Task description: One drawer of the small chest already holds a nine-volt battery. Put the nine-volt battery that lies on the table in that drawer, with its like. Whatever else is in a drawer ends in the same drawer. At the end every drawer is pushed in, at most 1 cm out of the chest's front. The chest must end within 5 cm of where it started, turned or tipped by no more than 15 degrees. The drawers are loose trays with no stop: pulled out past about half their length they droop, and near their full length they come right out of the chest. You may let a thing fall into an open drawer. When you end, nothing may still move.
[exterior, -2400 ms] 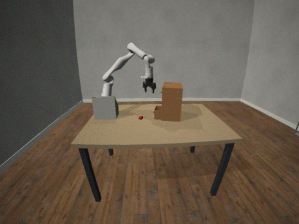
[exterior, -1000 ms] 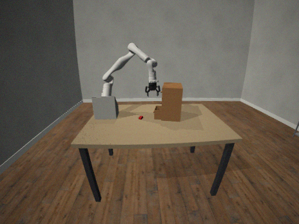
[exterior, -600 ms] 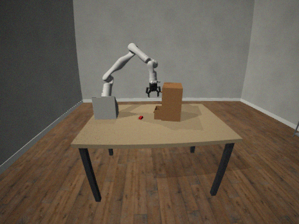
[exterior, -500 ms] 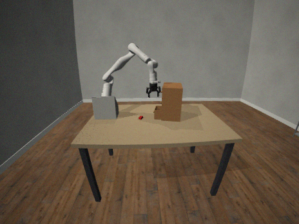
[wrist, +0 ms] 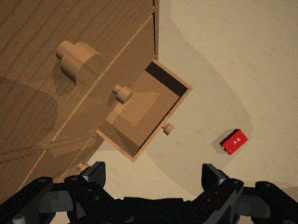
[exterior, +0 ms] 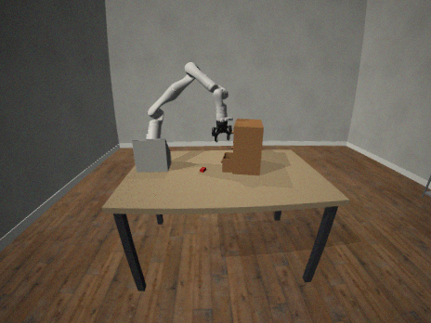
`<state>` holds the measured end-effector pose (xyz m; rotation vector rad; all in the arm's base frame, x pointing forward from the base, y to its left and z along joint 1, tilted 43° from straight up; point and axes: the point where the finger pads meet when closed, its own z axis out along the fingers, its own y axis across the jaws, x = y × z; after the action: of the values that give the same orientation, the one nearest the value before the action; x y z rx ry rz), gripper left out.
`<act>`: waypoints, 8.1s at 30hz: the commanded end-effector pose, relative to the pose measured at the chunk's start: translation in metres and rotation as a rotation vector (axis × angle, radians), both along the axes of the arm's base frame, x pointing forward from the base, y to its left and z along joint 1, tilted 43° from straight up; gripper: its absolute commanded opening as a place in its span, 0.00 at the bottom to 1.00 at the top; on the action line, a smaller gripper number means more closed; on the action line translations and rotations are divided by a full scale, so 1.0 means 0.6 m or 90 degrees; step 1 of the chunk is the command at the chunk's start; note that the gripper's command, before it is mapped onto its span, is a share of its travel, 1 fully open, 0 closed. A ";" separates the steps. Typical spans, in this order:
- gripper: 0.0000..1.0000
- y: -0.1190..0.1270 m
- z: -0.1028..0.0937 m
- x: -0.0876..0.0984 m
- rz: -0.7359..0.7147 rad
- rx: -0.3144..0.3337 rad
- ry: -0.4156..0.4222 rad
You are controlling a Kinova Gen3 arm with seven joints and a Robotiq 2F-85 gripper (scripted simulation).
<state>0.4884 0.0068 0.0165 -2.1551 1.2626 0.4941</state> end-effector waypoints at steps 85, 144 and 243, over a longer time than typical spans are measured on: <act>1.00 0.002 -0.005 0.006 0.036 0.002 -0.034; 1.00 -0.005 0.004 -0.004 -0.036 -0.001 0.031; 1.00 -0.084 0.118 -0.123 -0.876 -0.039 0.801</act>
<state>0.4148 -0.0427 0.0854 -0.3626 2.8880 1.1360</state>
